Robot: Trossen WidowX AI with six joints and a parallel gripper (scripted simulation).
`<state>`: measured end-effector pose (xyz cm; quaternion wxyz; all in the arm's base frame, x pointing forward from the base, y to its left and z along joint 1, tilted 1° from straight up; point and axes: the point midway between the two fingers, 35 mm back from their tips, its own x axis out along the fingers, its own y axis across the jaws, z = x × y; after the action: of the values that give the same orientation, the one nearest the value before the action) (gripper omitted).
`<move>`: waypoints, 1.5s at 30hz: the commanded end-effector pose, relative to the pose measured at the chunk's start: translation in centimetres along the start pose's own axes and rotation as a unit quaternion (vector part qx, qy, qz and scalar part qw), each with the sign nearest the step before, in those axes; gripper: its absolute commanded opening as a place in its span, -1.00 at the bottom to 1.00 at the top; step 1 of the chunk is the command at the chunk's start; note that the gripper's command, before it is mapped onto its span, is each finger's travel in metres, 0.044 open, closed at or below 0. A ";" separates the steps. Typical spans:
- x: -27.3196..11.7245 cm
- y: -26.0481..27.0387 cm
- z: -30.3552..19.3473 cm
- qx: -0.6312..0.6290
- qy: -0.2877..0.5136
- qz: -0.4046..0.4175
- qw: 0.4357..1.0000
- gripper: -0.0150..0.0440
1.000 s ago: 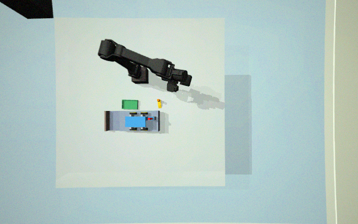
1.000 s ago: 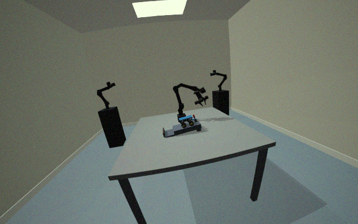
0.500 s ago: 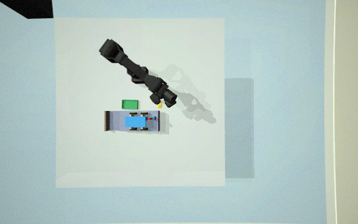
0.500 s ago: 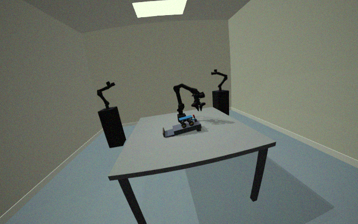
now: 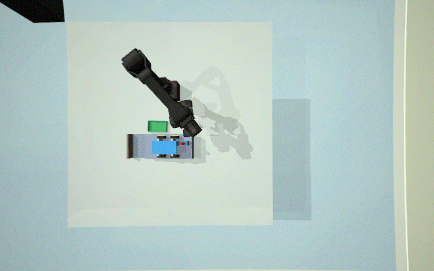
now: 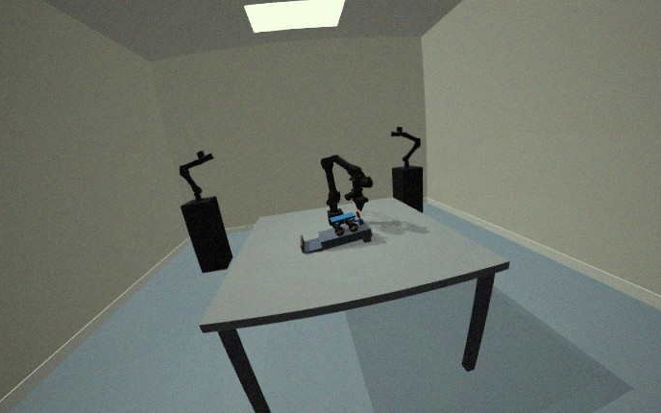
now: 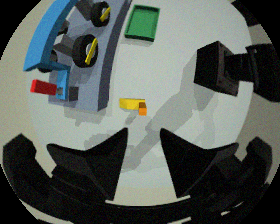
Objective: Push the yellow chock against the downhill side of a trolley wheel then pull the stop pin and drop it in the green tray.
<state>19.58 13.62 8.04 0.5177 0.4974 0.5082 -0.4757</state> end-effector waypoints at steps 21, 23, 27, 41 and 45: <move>5.0 -0.1 0.3 0.007 -0.005 -0.003 1.000 0.15; 5.3 -0.1 0.3 0.007 -0.005 -0.003 1.000 0.15; 6.0 0.0 0.3 0.007 -0.005 -0.003 1.000 0.15; 7.7 -0.1 0.4 0.007 -0.006 -0.003 1.000 0.15; 7.7 -0.1 0.4 0.007 -0.006 -0.003 1.000 0.15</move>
<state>19.77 13.47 0.55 0.5137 0.4996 0.5045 -0.4817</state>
